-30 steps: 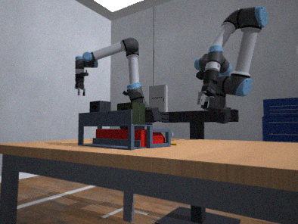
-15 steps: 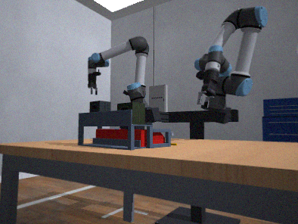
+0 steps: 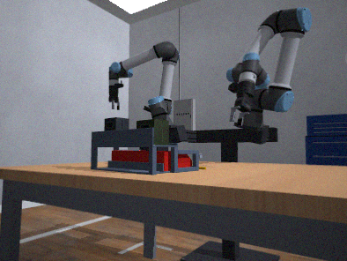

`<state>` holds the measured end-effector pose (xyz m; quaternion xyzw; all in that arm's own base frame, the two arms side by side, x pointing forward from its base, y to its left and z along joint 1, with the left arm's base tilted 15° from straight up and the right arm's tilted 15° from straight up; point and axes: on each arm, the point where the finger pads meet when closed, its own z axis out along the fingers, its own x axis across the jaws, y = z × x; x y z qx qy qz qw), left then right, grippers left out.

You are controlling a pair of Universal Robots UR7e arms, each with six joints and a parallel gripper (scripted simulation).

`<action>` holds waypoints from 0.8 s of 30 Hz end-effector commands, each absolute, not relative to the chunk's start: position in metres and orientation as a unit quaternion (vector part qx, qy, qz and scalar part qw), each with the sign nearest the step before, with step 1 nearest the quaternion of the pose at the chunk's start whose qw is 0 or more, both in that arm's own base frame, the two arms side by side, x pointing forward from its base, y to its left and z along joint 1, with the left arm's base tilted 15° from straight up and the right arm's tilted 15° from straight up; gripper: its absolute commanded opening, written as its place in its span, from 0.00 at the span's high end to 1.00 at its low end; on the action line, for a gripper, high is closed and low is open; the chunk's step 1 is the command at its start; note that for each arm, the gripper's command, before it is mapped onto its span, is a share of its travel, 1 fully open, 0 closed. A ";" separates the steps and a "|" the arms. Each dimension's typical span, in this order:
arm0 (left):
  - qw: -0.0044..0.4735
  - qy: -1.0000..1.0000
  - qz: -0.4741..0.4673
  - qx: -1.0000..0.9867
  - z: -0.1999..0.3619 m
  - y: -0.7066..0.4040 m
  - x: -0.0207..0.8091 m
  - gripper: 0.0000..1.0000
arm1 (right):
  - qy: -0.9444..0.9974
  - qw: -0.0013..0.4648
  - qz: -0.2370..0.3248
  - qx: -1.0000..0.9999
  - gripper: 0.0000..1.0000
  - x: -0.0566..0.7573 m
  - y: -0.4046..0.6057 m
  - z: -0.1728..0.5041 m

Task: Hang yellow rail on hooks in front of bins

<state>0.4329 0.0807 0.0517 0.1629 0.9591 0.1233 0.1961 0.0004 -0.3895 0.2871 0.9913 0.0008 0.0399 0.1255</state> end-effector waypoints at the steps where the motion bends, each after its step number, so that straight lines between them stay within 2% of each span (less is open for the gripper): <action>1: 0.197 0.959 0.123 0.163 0.052 0.081 0.433 0.00 | 0.001 0.126 0.041 0.991 0.00 -0.004 -0.386 0.287; 16: 0.195 0.960 0.122 0.161 0.051 0.078 0.436 0.00 | 0.001 0.126 0.041 0.991 0.00 -0.006 -0.385 0.287; 24: 0.172 0.969 0.109 0.139 0.033 0.042 0.464 0.00 | 0.001 0.126 0.041 0.991 0.00 -0.006 -0.385 0.287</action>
